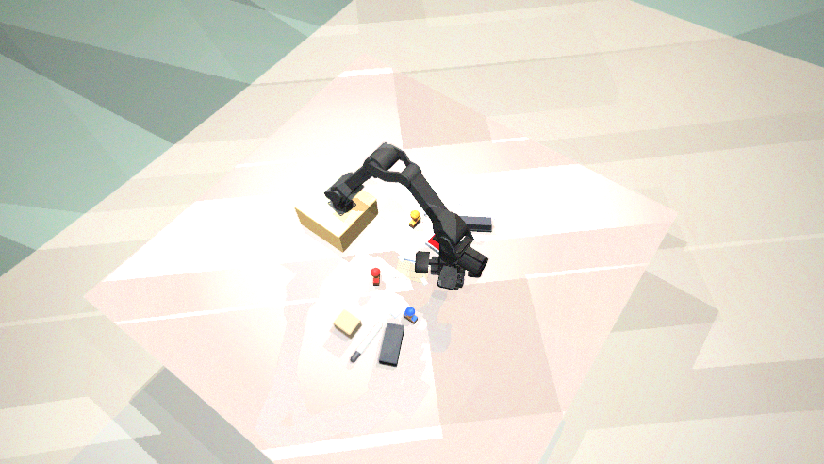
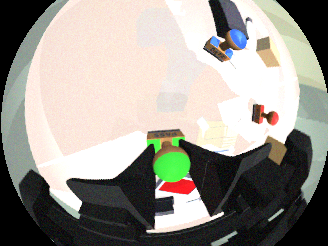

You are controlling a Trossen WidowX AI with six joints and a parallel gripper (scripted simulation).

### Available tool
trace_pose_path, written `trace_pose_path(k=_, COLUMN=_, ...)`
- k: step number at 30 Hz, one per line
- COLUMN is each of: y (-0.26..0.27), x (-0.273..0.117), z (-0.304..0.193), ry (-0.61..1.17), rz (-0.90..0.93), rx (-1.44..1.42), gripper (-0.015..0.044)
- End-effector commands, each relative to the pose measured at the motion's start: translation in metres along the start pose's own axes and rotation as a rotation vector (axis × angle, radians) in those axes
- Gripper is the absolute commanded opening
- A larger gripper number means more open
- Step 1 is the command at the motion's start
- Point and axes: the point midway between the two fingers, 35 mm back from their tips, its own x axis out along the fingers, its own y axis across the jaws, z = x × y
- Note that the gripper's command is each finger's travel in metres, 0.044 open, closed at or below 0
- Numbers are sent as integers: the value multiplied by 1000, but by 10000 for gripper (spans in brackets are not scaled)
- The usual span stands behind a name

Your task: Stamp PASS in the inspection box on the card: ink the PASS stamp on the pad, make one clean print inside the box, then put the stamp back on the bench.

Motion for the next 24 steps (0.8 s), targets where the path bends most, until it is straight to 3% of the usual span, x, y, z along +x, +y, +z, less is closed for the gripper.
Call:
trace_pose_path(k=1, y=-2, x=10, z=-1, ry=4, rz=-7, rx=4, gripper=0)
trace_pose_path(k=15, y=-3, x=25, z=-1, ry=4, rz=-8, rx=4, gripper=0)
trace_pose_path(k=24, y=-2, x=22, z=-1, ry=2, rz=-4, rx=0, gripper=236)
